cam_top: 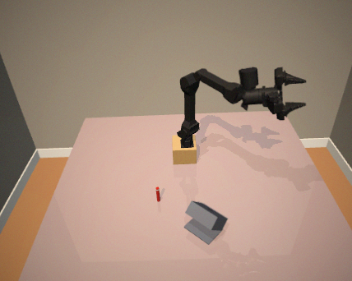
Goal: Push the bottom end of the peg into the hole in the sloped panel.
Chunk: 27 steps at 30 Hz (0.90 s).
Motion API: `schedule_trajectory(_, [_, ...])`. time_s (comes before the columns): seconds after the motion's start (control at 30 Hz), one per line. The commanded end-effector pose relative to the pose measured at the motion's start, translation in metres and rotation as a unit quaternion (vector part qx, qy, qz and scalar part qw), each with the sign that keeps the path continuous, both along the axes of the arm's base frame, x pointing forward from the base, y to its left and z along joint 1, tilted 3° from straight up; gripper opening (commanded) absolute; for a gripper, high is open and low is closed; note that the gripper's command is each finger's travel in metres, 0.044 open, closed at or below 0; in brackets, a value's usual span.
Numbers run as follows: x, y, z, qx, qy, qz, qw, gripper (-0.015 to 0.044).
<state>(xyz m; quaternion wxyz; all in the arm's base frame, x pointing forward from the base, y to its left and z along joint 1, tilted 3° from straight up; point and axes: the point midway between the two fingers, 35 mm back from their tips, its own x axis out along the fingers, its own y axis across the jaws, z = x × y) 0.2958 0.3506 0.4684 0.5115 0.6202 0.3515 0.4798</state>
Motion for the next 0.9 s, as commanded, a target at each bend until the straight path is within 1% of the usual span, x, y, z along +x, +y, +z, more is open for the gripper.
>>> schedule_trajectory(0.0, [0.028,-0.013,-0.025,-0.037,0.005,-0.045,0.998,0.0440])
schedule_trajectory(0.47, [0.103,-0.074,-0.095,-0.155,0.022,-0.172,0.973,0.0440])
schedule_trajectory(0.87, [0.147,-0.144,-0.156,-0.265,0.048,-0.256,0.928,0.0440])
